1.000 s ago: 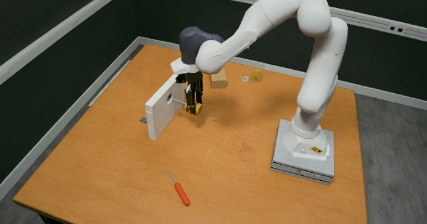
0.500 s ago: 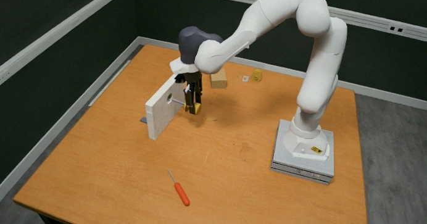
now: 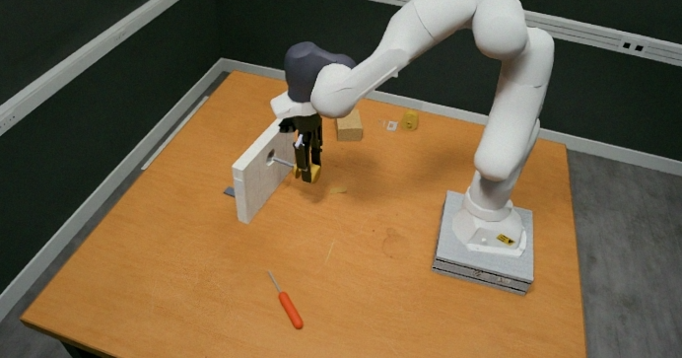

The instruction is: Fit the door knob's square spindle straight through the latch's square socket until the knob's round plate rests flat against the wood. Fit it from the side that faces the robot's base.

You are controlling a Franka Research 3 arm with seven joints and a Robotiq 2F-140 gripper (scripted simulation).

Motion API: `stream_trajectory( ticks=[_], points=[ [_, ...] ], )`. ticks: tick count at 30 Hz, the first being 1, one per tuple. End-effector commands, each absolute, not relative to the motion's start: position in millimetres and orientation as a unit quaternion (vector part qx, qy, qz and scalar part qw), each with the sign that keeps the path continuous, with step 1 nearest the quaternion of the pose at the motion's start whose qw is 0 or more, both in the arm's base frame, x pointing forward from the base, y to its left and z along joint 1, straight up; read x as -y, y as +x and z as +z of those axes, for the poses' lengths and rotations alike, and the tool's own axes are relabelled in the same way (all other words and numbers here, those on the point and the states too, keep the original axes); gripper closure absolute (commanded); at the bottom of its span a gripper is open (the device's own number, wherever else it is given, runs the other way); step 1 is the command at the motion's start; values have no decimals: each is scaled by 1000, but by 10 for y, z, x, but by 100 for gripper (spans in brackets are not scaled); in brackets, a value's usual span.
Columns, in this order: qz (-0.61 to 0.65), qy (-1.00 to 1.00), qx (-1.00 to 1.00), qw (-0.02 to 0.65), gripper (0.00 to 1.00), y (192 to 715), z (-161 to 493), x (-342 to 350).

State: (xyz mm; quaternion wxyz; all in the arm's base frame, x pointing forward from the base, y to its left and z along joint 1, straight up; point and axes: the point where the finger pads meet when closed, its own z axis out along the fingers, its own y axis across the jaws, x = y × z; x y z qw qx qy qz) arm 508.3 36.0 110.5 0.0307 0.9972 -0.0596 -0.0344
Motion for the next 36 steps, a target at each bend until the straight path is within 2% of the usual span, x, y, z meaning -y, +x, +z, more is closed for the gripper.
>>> stream_trajectory(
  ticks=[1, 36],
  points=[
    [-34, 997, 56, 31, 58, 5099, 1116, -359],
    [-35, 997, 58, 32, 58, 5188, 1116, -333]
  ],
)
